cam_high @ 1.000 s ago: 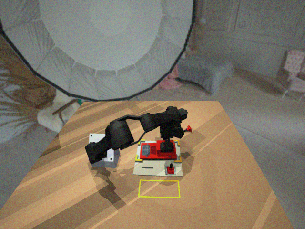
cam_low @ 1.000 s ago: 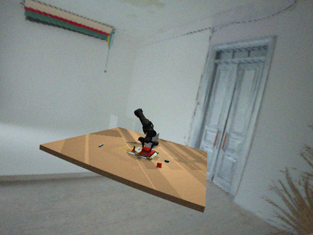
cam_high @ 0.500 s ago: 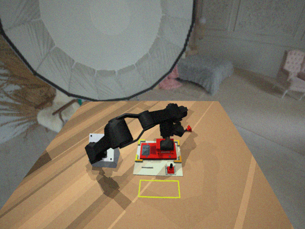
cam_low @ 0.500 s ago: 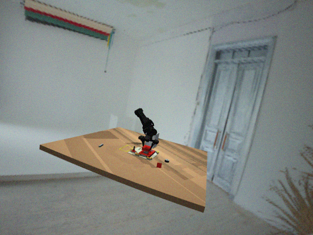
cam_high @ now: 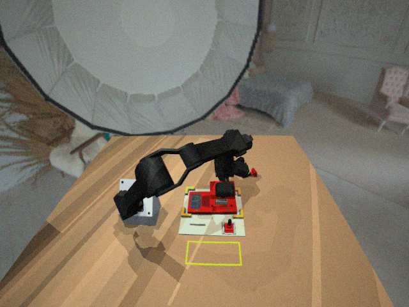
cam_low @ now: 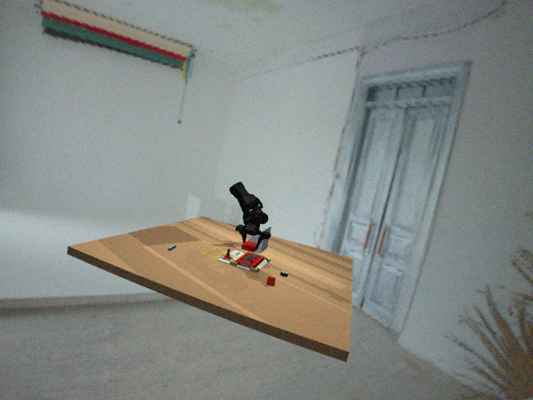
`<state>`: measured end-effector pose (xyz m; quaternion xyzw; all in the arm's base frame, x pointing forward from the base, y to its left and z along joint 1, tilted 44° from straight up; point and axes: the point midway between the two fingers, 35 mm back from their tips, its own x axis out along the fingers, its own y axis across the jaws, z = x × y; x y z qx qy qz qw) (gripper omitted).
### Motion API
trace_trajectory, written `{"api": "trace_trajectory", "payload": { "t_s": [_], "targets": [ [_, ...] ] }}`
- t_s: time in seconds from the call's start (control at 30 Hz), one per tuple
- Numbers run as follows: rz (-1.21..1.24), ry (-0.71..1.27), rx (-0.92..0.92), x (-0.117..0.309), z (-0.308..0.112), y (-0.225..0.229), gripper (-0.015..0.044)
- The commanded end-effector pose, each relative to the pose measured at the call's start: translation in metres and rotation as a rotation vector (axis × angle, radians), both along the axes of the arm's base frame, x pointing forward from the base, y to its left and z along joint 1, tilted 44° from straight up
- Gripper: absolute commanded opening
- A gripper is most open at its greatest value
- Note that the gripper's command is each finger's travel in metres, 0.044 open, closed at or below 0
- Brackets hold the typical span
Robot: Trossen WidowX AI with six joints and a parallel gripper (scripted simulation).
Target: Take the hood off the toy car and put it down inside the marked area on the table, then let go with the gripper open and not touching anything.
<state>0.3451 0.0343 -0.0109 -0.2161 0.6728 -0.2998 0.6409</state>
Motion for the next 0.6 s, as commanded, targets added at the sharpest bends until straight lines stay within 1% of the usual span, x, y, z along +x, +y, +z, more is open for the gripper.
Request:
{"api": "trace_trajectory", "payload": {
  "t_s": [0.0, 0.57],
  "targets": [
    [0.002, -0.002, 0.000, 0.000, 0.011, -0.009, 0.0000],
    [0.001, -0.011, 0.007, -0.006, 0.059, -0.053, 0.0000]
  ]
}}
